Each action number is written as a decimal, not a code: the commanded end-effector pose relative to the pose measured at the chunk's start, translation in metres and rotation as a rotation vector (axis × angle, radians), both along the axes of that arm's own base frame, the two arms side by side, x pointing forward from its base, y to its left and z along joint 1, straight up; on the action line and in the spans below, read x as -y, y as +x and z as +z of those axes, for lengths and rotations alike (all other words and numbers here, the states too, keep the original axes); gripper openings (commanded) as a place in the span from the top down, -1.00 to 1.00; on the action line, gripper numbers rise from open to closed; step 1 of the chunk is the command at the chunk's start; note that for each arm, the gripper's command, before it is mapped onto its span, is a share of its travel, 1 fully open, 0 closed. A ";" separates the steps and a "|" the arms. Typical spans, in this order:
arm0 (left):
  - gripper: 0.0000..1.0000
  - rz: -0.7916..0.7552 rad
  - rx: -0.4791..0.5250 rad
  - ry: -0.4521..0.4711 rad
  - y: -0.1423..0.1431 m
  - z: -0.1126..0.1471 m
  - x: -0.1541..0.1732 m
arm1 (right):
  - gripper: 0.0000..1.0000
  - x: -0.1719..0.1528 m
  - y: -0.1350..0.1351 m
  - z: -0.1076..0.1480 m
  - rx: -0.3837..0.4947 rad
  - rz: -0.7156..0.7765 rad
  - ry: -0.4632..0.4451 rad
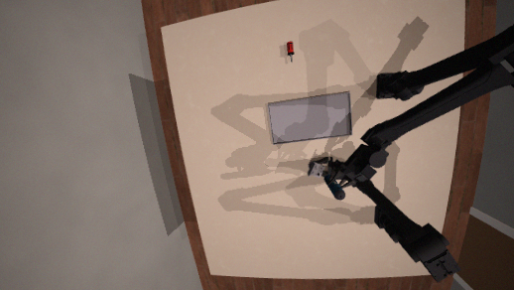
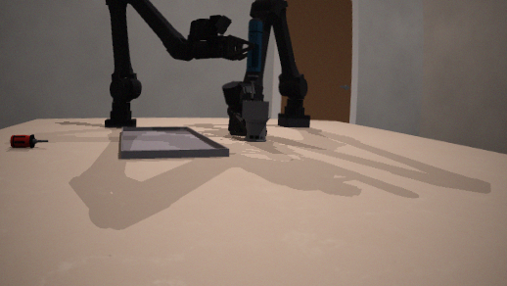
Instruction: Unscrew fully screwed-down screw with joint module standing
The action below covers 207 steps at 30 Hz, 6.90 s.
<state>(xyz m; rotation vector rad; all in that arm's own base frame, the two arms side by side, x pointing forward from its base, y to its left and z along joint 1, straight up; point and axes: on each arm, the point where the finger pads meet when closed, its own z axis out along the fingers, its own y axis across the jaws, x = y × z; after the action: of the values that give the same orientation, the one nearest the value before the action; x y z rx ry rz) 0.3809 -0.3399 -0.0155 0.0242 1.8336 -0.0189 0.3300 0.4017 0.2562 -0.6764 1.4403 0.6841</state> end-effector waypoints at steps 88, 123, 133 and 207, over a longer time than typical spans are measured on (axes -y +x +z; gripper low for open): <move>-0.17 -0.014 -0.001 0.012 -0.007 -0.009 0.002 | 0.17 -0.013 0.002 0.085 0.076 0.009 0.087; -0.17 -0.014 -0.001 0.012 -0.007 -0.009 0.002 | 0.17 0.020 -0.024 0.048 0.033 0.009 0.034; -0.17 -0.014 -0.001 0.012 -0.007 -0.009 0.002 | 0.17 0.020 -0.024 0.079 0.072 0.008 0.082; -0.17 -0.014 -0.001 0.012 -0.007 -0.009 0.002 | 0.17 0.056 -0.053 0.051 0.041 0.008 0.046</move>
<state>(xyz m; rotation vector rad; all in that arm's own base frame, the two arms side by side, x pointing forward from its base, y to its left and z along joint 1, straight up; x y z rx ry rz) 0.3809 -0.3399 -0.0155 0.0242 1.8336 -0.0189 0.2806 0.3429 0.2860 -0.6700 1.4271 0.6881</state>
